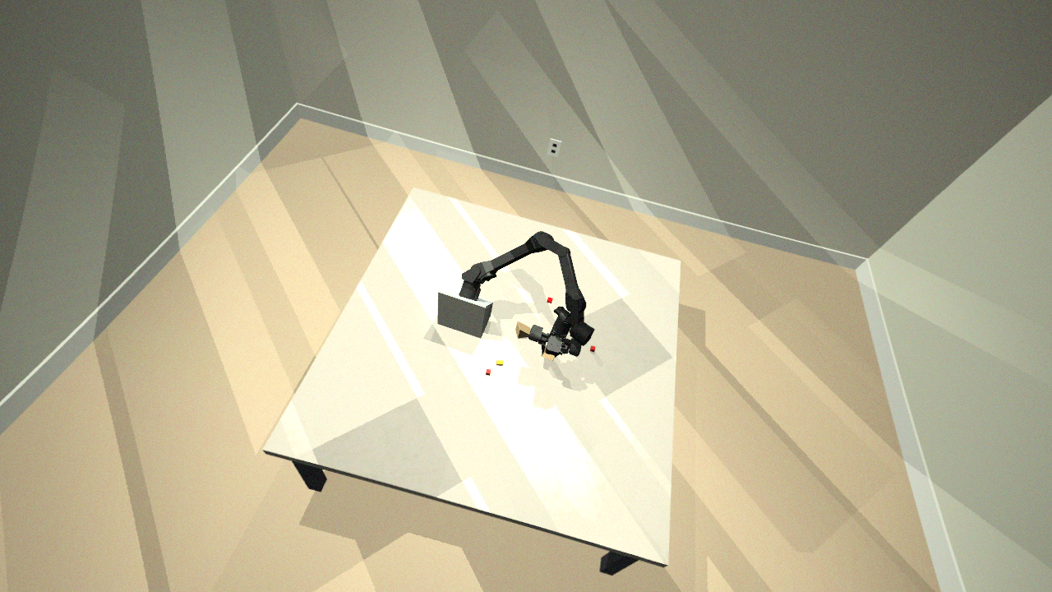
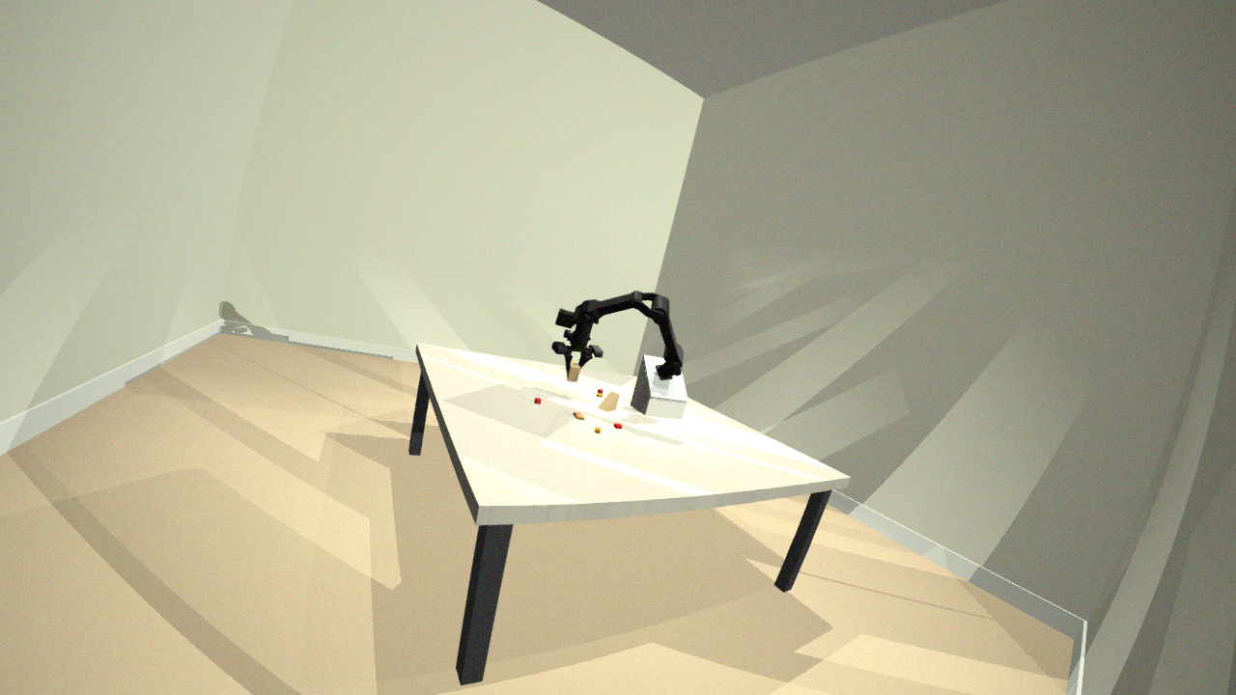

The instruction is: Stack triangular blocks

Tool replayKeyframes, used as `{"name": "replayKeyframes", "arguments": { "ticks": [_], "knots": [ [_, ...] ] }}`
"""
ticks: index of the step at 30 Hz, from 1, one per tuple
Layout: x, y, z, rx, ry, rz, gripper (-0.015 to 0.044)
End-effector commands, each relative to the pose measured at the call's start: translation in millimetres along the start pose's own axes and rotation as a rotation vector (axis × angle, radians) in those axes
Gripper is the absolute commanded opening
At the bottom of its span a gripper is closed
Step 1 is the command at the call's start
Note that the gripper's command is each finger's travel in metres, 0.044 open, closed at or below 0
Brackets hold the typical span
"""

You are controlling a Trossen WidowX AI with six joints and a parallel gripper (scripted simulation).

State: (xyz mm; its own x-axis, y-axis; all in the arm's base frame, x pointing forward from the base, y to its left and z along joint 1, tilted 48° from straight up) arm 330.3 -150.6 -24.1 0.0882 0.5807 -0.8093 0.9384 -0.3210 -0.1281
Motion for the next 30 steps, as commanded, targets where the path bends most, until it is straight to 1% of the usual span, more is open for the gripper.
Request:
{"name": "replayKeyframes", "arguments": {
  "ticks": [1, 27, 30],
  "knots": [
    [-2.4, 2.5, 4.2, 0.137, 0.03, 0.007, 0.0],
    [-9.1, 5.0, 19.0, 1.021, 0.2, -0.067, 0.0],
    [-9.6, 5.1, 19.8, 1.072, 0.209, -0.076, 0.0]
  ]
}}
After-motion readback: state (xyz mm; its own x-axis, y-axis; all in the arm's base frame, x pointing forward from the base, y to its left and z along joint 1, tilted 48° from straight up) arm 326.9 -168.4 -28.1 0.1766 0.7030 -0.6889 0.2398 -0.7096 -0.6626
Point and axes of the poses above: the point midway between the two fingers, 35 mm back from their tips, its own x axis out along the fingers, its own y axis across the jaws, z = x × y, the point moved 6 cm from there along -x, back along the fingers, and after that the axes turned 11 degrees about x, right-handed, at the moved point
